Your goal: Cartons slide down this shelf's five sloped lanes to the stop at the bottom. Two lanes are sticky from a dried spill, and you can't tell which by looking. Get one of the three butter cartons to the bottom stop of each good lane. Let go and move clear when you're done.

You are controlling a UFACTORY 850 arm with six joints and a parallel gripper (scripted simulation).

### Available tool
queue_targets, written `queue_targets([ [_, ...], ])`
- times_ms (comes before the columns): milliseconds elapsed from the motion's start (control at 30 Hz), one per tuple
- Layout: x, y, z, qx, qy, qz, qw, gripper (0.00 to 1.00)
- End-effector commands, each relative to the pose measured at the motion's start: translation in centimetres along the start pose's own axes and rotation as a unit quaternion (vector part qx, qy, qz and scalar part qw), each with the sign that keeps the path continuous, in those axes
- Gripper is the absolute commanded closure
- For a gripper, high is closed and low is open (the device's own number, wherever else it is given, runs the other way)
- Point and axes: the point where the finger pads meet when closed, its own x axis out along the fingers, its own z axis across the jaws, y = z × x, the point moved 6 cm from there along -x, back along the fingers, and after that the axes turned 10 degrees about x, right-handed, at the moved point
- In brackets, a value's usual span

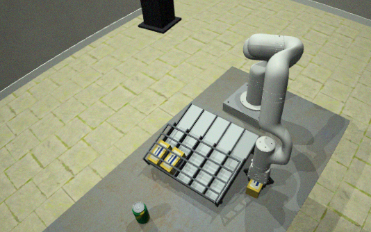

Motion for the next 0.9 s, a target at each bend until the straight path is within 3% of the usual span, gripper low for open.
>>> queue_targets([
  [0, -7.1, -0.1, 0.1, 0.000, -0.001, -0.001, 1.000, 1.00],
  [67, -7.8, 0.0, 0.1, 0.000, -0.001, -0.001, 1.000, 1.00],
  [133, -10.1, -0.1, 0.1, 0.000, -0.001, -0.001, 1.000, 1.00],
  [500, -10.1, -0.1, 0.1, 0.000, -0.001, -0.001, 1.000, 1.00],
  [533, -17.0, 0.0, 0.1, 0.048, 0.003, 0.000, 0.999, 1.00],
  [633, -17.9, 0.0, 0.1, 0.048, 0.003, 0.000, 0.999, 1.00],
  [800, -25.5, -0.1, 0.2, 0.048, 0.003, 0.000, 0.999, 1.00],
  [867, -26.2, -0.1, 0.2, 0.048, 0.003, 0.000, 0.999, 1.00],
])
